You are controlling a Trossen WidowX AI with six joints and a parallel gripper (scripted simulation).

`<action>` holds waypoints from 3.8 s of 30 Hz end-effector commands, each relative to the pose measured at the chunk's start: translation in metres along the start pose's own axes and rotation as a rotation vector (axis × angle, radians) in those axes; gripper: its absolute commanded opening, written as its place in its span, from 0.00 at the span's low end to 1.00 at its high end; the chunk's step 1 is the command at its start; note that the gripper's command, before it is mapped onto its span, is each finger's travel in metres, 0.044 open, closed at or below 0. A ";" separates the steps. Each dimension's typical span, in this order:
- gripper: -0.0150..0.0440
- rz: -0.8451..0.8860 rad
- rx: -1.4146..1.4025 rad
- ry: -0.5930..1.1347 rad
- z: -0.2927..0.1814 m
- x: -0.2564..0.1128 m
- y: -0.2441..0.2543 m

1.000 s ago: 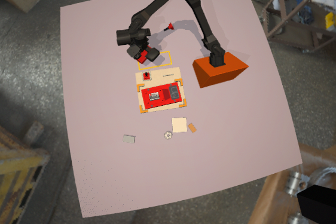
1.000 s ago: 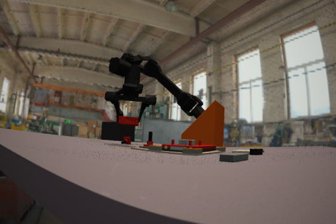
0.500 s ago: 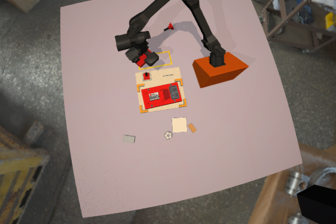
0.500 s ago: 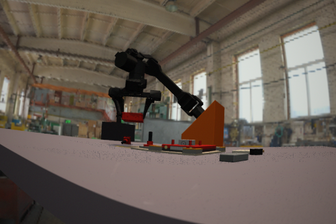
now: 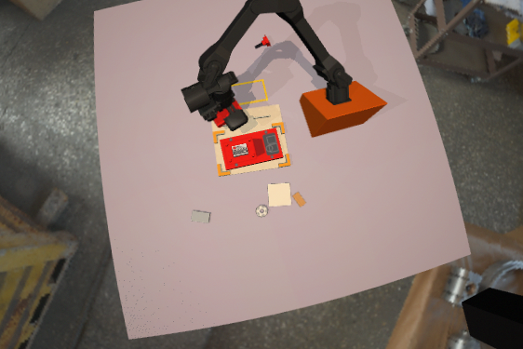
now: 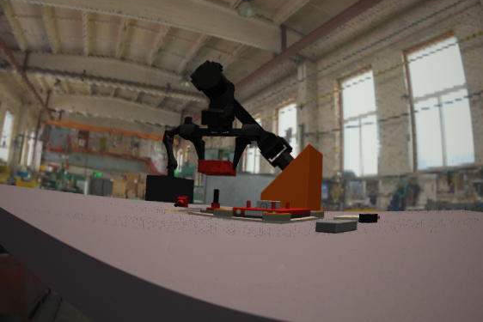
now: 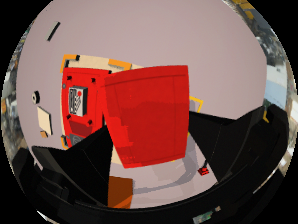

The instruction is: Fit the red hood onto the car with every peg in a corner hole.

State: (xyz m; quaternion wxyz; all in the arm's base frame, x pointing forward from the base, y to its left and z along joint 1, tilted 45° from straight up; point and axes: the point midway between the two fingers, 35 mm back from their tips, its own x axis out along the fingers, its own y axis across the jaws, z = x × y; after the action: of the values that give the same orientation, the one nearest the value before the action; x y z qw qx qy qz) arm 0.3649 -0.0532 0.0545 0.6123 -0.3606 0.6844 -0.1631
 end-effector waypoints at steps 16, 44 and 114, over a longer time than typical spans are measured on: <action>0.25 -0.008 0.272 0.003 0.019 0.000 0.094; 0.25 -0.021 0.375 0.002 0.024 0.051 0.121; 0.70 -0.019 0.381 0.004 0.024 0.070 0.122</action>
State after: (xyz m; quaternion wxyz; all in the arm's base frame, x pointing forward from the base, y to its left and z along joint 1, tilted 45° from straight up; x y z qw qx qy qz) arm 0.3524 -0.0129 -0.0813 0.6664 -0.2442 0.6391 -0.2963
